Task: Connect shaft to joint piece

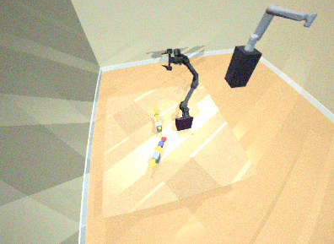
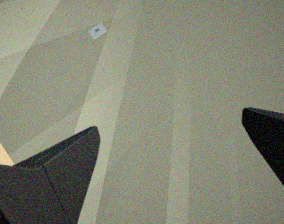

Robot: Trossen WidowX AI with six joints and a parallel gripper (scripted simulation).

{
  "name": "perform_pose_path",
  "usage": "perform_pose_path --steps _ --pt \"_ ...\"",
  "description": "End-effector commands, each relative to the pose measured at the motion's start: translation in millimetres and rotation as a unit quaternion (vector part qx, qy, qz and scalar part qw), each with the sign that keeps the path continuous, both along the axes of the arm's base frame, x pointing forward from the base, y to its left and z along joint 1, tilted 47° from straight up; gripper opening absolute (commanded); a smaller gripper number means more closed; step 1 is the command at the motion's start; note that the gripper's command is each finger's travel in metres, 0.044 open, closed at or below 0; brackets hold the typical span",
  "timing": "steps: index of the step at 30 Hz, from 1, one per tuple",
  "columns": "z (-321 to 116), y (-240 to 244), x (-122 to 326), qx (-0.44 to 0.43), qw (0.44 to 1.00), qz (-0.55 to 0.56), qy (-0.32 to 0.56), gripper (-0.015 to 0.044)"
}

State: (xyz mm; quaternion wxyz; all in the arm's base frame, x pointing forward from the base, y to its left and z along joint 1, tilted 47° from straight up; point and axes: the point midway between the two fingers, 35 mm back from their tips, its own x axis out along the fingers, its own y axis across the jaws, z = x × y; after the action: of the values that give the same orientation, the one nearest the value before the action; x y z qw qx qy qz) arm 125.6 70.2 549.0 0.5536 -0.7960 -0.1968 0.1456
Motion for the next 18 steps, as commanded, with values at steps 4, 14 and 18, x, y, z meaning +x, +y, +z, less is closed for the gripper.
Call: perform_pose_path --steps 4,14,18 --pt "-16 10 38 0.034 0.998 -0.001 0.058 0.044" --pt "-54 26 92 0.108 0.976 -0.028 0.188 0.044" --pt "-72 34 111 0.136 0.961 -0.044 0.238 0.044"
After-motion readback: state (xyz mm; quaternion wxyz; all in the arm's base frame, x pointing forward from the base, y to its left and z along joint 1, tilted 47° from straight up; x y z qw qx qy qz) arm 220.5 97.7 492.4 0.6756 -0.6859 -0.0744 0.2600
